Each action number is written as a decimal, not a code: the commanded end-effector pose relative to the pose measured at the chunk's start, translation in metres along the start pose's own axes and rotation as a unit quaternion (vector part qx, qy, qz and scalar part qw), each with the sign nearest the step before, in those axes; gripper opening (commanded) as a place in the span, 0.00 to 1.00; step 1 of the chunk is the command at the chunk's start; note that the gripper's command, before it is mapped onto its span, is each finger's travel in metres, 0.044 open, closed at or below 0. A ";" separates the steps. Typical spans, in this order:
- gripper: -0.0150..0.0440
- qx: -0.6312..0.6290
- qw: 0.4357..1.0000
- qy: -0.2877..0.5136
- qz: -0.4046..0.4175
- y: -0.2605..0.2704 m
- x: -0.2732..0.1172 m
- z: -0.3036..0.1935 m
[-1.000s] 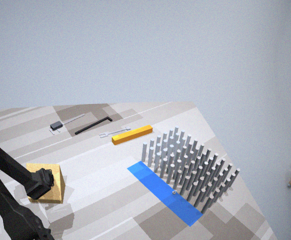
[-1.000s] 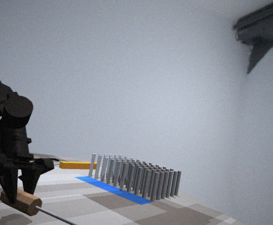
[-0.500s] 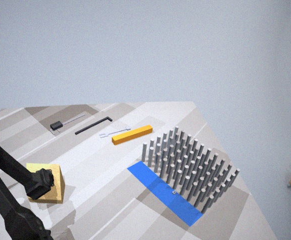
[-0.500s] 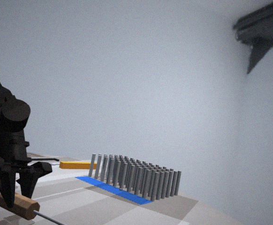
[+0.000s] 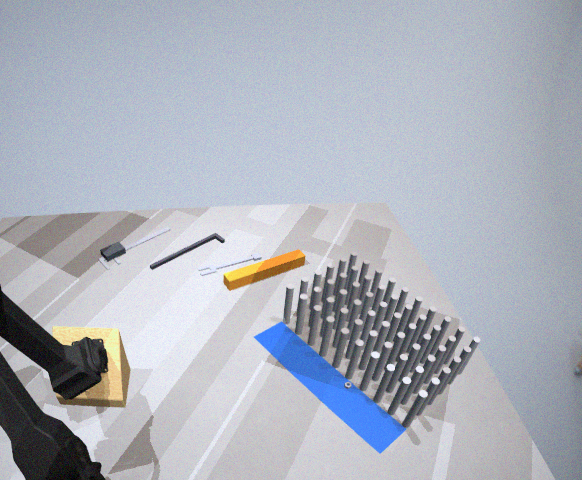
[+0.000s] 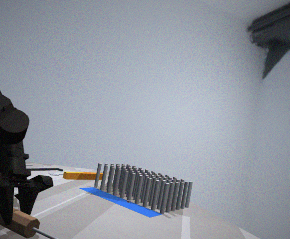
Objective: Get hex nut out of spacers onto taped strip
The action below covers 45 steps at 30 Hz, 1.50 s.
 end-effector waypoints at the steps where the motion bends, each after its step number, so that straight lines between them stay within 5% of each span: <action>1: 0.25 -0.002 1.000 0.002 -0.002 -0.002 0.002 0.003; 36: 0.25 -0.005 1.000 0.004 0.001 -0.002 0.013 0.022; 45: 0.65 -0.003 1.000 0.003 0.003 0.000 0.012 0.019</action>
Point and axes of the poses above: the point midway between the two fingers, 35 mm back from their tips, its own x axis out along the fingers, its own y axis across the jaws, z = x × y, the point moved 5 cm from there along -x, back along the fingers, and after that the axes turned 7 degrees about -x, right-handed, at the moved point
